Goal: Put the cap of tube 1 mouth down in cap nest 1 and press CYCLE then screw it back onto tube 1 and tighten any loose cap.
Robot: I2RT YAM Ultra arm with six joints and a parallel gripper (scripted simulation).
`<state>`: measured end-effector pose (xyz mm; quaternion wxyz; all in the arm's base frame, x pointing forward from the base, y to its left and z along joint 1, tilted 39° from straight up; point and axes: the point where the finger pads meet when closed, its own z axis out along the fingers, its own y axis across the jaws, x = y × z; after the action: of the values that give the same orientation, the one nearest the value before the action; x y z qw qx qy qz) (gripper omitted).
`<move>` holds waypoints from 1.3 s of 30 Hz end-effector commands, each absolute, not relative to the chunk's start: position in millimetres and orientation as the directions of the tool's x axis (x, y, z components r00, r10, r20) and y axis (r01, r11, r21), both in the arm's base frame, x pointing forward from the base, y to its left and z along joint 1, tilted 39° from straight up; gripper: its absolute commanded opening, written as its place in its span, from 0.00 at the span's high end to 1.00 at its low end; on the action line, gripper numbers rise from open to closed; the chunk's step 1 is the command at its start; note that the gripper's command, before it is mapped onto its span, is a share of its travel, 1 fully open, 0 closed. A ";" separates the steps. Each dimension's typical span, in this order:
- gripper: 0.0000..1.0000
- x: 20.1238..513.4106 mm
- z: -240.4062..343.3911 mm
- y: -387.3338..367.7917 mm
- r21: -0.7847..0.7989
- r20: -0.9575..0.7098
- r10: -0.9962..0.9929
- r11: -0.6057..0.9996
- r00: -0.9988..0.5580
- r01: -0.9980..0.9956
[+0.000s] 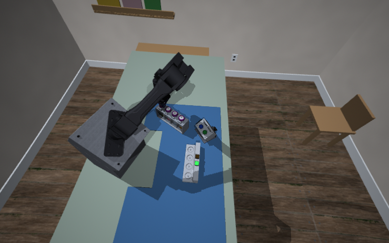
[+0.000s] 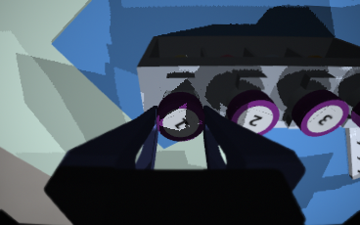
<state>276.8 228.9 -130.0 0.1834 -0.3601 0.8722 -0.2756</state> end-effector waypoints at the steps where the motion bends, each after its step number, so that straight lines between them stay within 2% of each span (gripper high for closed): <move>1: 1.00 277.1 -128.4 232.9 -0.580 -0.231 -0.625 0.704 -0.746 -0.410; 10: 1.00 277.1 -128.4 232.9 -0.576 -0.242 -0.611 0.715 -0.753 -0.396; 11: 0.51 277.7 -129.3 232.5 -0.576 -0.242 -0.611 0.715 -0.753 -0.396; 21: 0.51 277.8 -129.3 232.5 -0.576 -0.242 -0.611 0.715 -0.753 -0.396; 26: 0.51 277.2 -128.6 232.9 -0.601 -0.171 -0.693 0.637 -0.701 -0.483; 39: 0.51 277.1 -128.6 232.7 -0.606 0.150 -0.918 0.209 -0.368 -0.767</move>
<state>277.7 228.4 -131.3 0.1412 -0.4832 0.8105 -0.2993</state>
